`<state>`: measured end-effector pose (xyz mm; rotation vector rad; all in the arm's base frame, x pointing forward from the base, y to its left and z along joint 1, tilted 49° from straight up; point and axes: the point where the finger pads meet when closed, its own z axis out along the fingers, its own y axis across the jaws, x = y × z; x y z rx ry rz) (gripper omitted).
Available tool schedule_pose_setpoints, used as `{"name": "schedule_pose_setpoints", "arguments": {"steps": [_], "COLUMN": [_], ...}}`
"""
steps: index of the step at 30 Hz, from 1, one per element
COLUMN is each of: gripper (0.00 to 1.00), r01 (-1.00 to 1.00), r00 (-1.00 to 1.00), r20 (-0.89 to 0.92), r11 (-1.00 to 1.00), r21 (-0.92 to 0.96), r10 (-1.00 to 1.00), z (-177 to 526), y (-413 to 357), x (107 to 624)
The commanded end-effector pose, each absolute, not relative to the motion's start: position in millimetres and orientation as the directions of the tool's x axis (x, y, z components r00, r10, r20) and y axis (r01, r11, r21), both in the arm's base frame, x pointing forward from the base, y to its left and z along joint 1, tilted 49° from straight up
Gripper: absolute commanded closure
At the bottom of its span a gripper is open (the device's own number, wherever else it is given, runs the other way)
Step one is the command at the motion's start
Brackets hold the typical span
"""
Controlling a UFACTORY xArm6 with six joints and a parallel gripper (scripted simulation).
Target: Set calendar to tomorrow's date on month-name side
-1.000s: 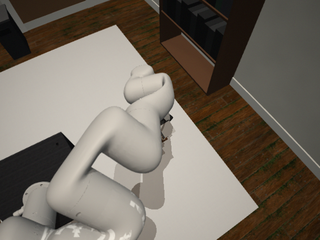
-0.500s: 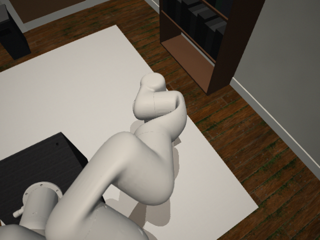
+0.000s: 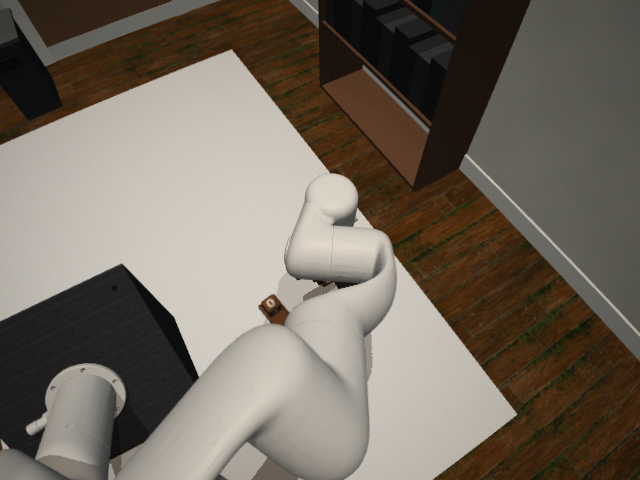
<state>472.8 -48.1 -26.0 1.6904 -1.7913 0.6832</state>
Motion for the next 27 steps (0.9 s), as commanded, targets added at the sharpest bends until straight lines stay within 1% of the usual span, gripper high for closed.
{"name": "schedule_pose_setpoints", "arguments": {"steps": [1,10,19,27], "gripper": [0.73,0.73,0.73,0.73], "r01": [-0.998,-0.998,-0.998,-0.998], "r00": [-0.029,-0.042,-0.042,-0.052], "r20": [0.683,0.493,0.458,0.262], "r11": [0.062,0.062,0.062,0.061], "r21": [0.025,0.024,0.029,0.027], "r10": [-0.73,-0.869,-0.888,-0.964], "z": [-25.3,-23.6,-22.3,-21.3], "y": [-48.1,-50.1,-52.1,-54.1], "x": [473.1,473.2,472.2,472.4]}}
